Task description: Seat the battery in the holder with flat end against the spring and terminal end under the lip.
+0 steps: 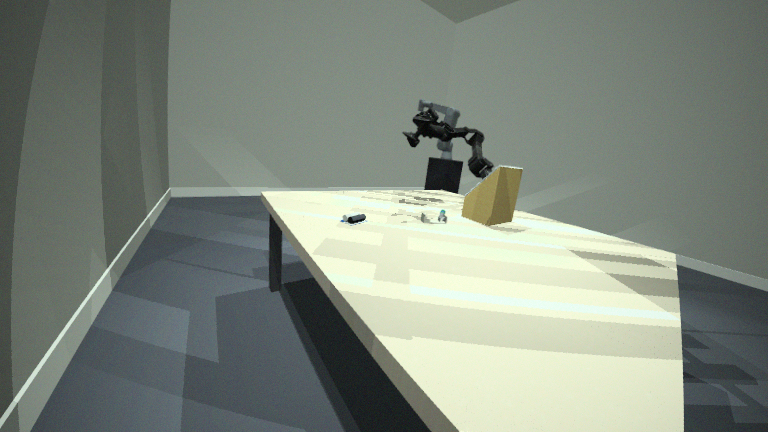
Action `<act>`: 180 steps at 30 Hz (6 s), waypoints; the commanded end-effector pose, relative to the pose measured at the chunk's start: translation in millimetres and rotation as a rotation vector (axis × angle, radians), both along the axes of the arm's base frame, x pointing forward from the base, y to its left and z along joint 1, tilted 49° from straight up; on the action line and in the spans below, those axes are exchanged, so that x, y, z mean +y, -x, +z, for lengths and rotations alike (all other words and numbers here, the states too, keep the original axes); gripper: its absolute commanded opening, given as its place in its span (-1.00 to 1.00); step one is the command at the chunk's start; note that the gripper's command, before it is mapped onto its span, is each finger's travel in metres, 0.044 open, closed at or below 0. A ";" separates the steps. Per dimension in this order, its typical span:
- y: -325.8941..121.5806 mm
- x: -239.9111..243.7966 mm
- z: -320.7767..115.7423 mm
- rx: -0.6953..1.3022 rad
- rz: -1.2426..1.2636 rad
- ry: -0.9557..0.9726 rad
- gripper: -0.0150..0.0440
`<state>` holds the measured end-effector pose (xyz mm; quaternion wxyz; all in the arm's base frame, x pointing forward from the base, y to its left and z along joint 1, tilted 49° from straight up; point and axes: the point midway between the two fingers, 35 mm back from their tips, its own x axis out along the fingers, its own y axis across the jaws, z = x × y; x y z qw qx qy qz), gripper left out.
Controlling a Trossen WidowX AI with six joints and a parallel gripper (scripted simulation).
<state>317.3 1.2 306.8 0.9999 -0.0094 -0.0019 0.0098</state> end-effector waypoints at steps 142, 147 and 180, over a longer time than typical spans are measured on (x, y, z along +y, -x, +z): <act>52.7 -105.8 -292.2 0.640 -1.458 -0.492 -0.23; 36.3 -97.0 -296.1 0.831 -1.339 -0.261 -0.23; -8.8 -81.0 -325.6 1.177 -0.891 0.379 -0.23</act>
